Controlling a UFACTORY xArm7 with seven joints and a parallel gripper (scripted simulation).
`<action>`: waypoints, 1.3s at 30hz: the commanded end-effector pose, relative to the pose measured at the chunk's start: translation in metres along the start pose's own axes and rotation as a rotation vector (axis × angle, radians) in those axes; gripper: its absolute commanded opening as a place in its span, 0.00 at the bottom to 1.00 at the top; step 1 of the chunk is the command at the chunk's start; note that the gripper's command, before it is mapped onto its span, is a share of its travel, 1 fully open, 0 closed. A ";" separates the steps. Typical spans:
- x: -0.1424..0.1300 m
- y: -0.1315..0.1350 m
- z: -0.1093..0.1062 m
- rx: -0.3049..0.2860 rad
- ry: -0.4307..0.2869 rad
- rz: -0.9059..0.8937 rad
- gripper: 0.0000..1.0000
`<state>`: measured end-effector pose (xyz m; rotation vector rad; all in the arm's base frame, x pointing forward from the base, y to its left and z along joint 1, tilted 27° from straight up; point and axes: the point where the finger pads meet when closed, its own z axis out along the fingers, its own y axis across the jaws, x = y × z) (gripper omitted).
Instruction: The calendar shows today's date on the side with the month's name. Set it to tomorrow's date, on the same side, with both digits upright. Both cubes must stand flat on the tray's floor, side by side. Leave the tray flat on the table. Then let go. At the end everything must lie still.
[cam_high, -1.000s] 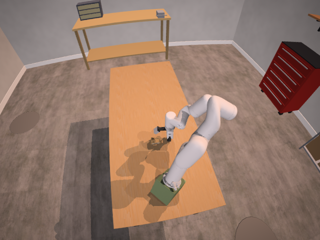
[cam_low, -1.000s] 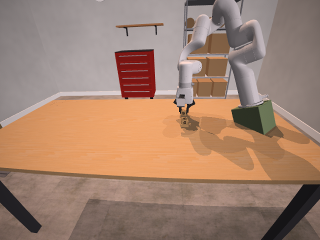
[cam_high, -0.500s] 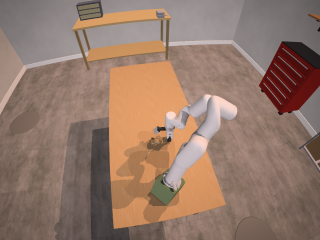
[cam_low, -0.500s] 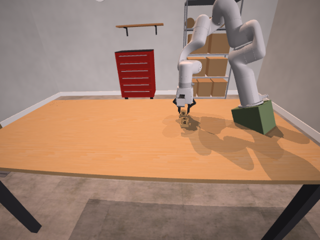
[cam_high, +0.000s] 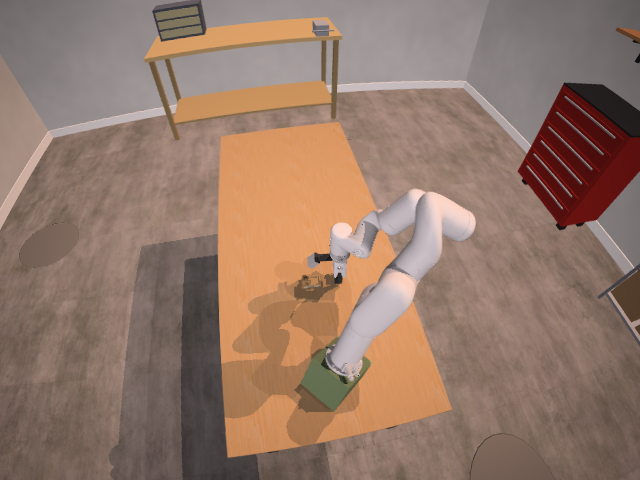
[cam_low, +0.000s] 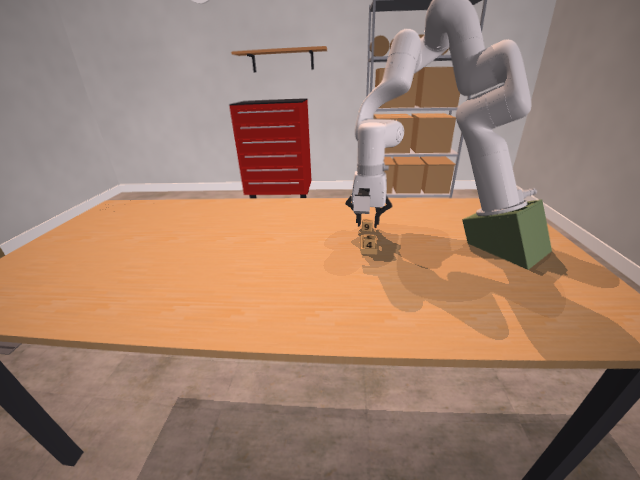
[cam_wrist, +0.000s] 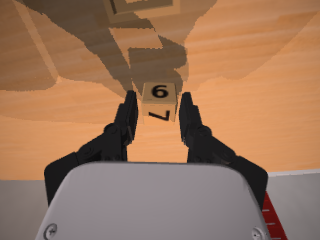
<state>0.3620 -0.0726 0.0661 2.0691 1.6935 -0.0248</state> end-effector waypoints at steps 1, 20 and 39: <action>0.001 0.001 -0.007 -0.002 0.002 0.000 0.49; 0.000 0.001 -0.085 -0.002 0.002 0.000 0.49; 0.000 0.001 -0.089 -0.002 0.002 0.000 1.00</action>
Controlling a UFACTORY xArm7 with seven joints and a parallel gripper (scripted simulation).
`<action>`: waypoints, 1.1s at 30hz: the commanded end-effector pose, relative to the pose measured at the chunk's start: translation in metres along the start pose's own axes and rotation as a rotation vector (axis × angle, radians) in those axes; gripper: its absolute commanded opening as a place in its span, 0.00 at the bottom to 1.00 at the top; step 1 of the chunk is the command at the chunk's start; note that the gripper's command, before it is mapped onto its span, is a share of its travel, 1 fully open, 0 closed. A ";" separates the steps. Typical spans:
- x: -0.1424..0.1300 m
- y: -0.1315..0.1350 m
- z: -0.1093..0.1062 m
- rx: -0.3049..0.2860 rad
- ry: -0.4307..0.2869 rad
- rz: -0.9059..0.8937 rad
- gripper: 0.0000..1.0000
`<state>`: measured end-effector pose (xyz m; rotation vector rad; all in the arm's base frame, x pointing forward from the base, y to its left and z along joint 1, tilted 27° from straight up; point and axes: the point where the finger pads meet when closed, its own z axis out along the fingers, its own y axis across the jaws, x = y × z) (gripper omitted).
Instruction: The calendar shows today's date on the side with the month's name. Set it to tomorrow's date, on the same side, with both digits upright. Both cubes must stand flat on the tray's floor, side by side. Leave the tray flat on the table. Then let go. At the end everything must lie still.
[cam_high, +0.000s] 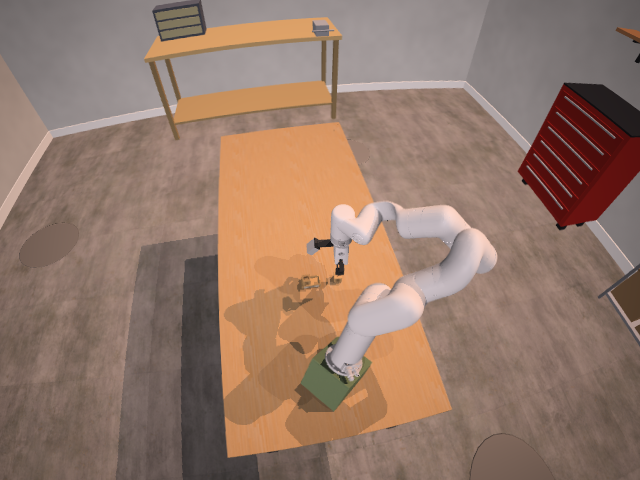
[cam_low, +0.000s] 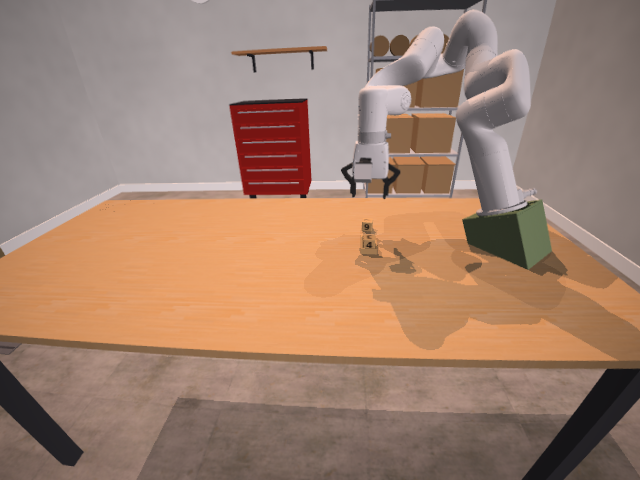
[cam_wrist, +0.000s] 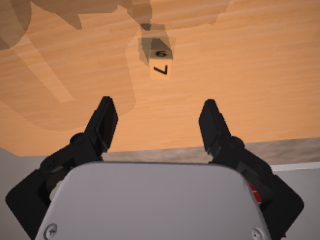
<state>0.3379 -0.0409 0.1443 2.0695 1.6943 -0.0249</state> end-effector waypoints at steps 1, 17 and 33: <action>0.000 0.001 -0.001 -0.003 0.001 0.000 1.00; 0.000 0.001 0.000 -0.004 0.001 0.188 1.00; -0.001 0.002 0.002 -0.005 0.002 0.699 1.00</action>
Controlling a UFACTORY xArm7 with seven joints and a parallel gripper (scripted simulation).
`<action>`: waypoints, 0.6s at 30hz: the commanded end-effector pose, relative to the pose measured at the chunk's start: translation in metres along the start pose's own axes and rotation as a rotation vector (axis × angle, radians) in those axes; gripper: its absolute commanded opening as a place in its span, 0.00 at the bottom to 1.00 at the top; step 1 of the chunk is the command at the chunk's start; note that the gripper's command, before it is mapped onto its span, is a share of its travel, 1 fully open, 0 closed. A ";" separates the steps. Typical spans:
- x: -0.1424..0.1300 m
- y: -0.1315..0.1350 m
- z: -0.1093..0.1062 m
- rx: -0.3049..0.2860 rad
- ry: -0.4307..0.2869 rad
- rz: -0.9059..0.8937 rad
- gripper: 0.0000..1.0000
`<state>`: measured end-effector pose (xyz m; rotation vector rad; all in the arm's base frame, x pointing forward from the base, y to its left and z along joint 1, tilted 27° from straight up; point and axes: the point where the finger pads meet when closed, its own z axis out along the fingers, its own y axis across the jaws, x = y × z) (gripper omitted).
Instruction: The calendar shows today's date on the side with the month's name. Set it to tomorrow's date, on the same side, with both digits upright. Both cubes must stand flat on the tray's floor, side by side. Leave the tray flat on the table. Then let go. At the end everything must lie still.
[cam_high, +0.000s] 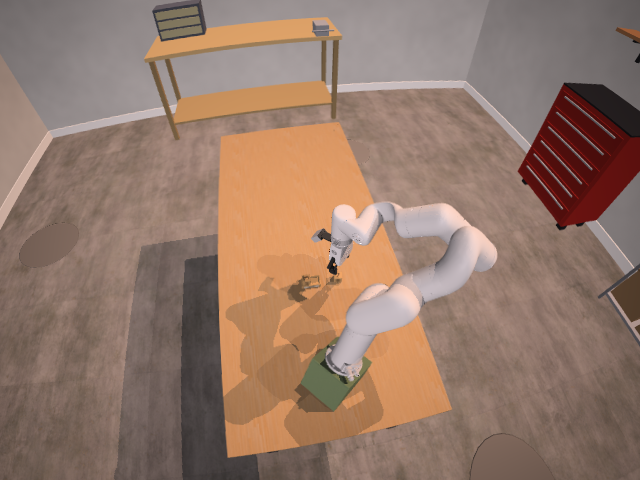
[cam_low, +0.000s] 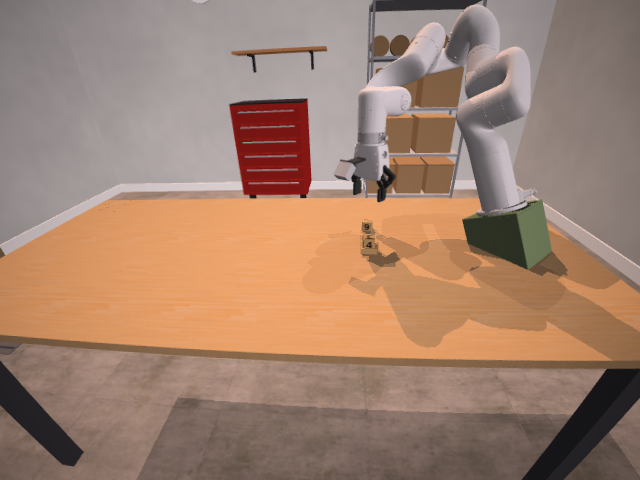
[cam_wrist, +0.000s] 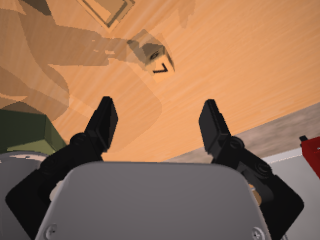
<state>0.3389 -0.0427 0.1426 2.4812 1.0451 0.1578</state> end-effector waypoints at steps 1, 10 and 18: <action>0.001 0.001 0.000 -0.012 0.001 0.173 1.00; 0.001 0.001 0.002 -0.011 0.002 0.420 1.00; 0.000 0.001 0.004 -0.010 0.003 0.687 1.00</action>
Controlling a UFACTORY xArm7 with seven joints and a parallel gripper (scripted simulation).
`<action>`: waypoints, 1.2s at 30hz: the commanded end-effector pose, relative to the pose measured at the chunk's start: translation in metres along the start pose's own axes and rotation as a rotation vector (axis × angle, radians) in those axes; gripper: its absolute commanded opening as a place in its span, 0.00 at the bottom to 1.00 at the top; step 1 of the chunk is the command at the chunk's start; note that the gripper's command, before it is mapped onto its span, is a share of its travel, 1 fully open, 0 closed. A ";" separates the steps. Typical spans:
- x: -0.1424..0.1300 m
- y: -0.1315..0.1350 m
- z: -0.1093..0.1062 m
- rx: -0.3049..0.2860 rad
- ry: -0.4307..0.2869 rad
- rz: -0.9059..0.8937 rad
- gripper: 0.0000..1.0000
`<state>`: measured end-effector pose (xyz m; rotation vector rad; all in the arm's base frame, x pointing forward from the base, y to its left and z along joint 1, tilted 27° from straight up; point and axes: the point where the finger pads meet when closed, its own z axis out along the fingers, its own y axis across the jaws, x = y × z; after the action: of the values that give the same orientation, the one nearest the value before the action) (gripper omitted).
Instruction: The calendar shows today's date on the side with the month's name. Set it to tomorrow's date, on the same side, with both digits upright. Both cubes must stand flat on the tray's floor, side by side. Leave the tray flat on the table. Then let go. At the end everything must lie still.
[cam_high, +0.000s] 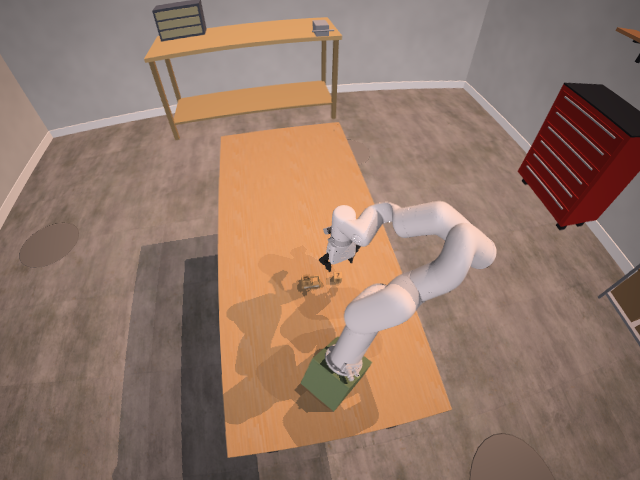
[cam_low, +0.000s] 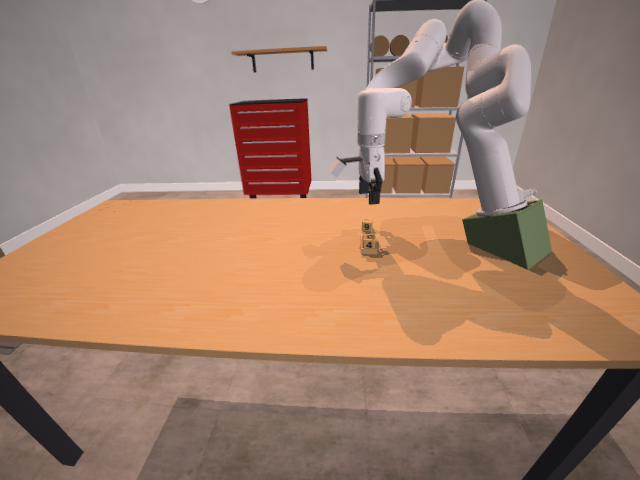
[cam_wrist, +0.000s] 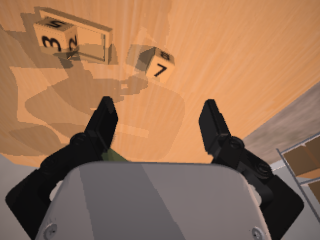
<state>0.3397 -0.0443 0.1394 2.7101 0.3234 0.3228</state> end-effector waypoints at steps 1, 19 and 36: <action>0.001 0.000 0.000 -0.010 0.007 0.174 1.00; 0.001 0.000 0.003 -0.008 0.007 0.434 0.49; 0.001 0.000 0.003 -0.008 0.007 0.434 0.49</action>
<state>0.3401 -0.0454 0.1361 2.7512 -0.2714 0.4458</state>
